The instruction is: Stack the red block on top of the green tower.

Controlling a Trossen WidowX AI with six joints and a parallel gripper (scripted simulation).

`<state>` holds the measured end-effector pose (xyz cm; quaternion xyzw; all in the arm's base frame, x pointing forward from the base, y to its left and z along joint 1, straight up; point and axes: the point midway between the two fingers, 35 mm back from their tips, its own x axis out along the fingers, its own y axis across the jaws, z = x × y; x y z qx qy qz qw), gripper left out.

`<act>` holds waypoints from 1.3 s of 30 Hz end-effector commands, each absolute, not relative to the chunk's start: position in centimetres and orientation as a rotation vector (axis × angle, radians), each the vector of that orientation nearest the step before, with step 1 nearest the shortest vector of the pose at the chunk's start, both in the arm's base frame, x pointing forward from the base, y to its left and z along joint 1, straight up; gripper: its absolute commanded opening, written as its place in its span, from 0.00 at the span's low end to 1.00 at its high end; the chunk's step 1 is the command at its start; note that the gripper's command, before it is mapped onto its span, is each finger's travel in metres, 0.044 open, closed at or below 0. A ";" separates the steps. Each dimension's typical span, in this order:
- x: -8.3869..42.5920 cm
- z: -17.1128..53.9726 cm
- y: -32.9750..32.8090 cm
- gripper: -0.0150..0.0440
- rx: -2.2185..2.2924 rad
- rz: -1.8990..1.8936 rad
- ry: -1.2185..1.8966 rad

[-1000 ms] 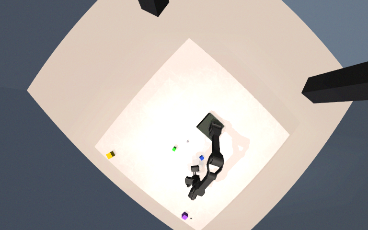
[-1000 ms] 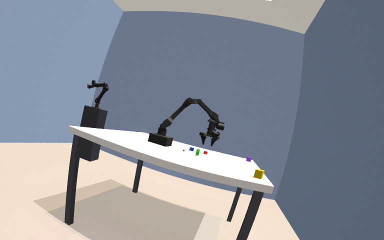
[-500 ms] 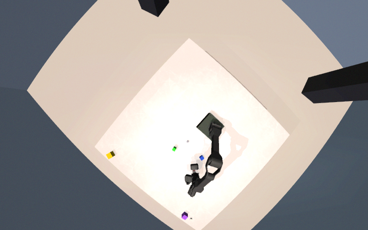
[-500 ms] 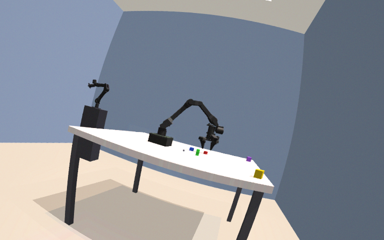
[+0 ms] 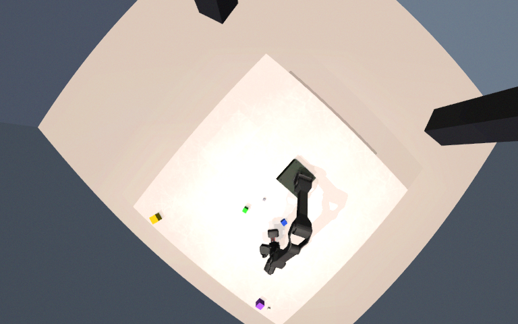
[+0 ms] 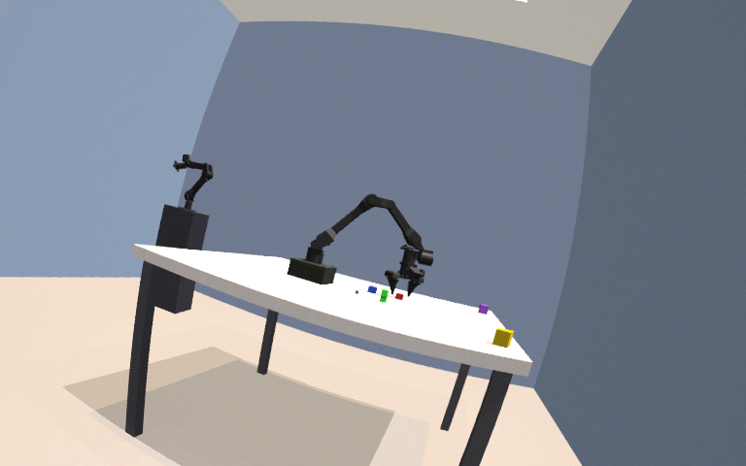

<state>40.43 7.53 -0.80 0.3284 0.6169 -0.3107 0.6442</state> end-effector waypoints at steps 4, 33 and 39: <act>40.2 -1.8 7.5 1.00 0.745 -0.708 1.415; 40.2 -1.7 7.5 0.39 0.745 -0.708 1.415; 40.2 -1.2 7.5 0.25 0.745 -0.708 1.415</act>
